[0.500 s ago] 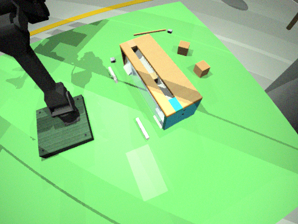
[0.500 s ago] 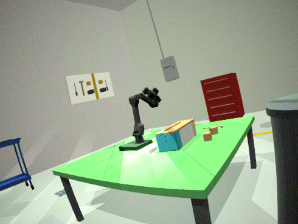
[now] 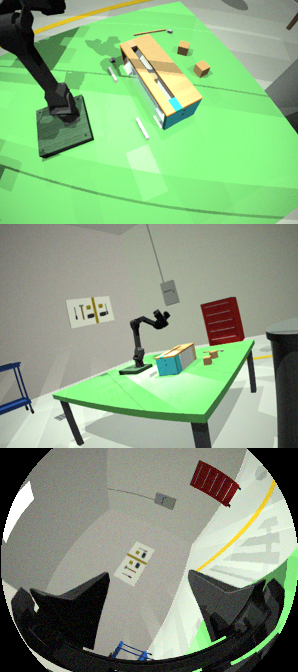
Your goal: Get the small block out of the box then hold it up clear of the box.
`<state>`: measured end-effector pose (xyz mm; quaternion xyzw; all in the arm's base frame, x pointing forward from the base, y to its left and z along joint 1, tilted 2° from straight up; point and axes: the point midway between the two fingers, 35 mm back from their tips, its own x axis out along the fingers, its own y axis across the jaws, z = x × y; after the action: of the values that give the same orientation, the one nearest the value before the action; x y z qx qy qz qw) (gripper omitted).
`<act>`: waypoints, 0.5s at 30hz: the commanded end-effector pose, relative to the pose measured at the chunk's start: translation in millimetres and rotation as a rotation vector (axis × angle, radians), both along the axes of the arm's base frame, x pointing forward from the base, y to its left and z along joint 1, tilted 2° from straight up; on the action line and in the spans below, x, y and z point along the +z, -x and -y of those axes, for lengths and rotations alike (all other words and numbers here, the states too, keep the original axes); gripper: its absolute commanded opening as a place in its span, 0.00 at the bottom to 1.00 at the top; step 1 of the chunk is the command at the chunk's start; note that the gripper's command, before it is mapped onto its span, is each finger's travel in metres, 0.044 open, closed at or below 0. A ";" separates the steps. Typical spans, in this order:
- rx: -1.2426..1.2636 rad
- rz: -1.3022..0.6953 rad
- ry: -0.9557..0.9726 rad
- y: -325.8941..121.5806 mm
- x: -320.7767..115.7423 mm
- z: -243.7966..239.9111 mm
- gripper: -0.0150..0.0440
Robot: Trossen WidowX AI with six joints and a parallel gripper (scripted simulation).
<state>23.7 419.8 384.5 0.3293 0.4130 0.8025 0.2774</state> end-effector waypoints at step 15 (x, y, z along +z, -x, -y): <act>-0.697 -0.235 0.442 -246.7 -59.5 29.5 0.93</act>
<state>213.8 415.1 340.2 0.4435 0.4641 0.5889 0.4910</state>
